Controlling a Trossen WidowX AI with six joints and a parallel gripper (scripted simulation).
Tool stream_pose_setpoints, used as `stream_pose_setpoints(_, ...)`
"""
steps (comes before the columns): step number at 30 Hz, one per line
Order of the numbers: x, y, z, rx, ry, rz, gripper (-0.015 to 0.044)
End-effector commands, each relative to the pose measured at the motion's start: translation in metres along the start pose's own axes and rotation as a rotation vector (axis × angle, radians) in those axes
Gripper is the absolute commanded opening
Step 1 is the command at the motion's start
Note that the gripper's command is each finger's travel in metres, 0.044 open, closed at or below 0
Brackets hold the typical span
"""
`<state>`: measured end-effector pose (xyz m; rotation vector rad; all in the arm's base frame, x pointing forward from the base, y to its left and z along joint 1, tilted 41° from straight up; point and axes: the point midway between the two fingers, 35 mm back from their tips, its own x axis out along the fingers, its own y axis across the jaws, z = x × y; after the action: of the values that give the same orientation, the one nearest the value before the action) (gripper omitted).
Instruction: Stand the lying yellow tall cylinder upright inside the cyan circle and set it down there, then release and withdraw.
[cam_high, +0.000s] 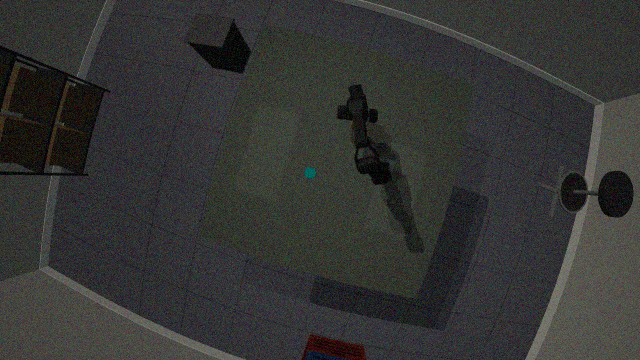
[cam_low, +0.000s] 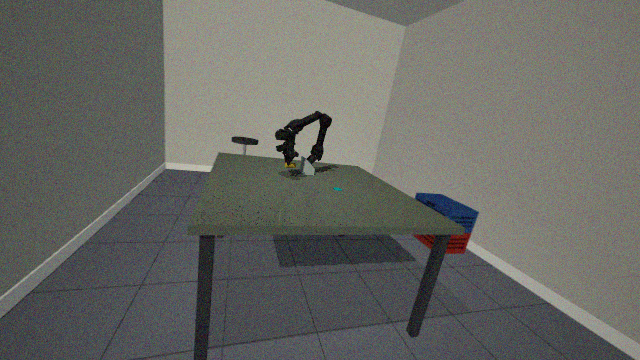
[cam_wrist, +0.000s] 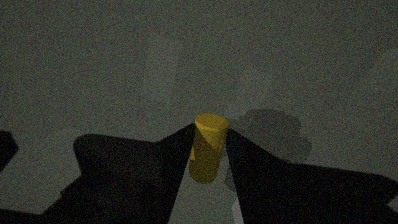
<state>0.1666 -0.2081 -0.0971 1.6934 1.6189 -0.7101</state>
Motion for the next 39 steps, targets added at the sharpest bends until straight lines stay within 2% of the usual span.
stream_pose_setpoints(1,-0.007,-0.001,0.000,-0.005,0.000,-0.006,0.0105)
stream_pose_setpoints(19,-0.028,-0.003,-0.005,-0.002,0.011,-0.014,0.0105)
stream_pose_setpoints(39,-0.041,0.044,-0.028,-0.149,-0.017,-0.019,0.0105)
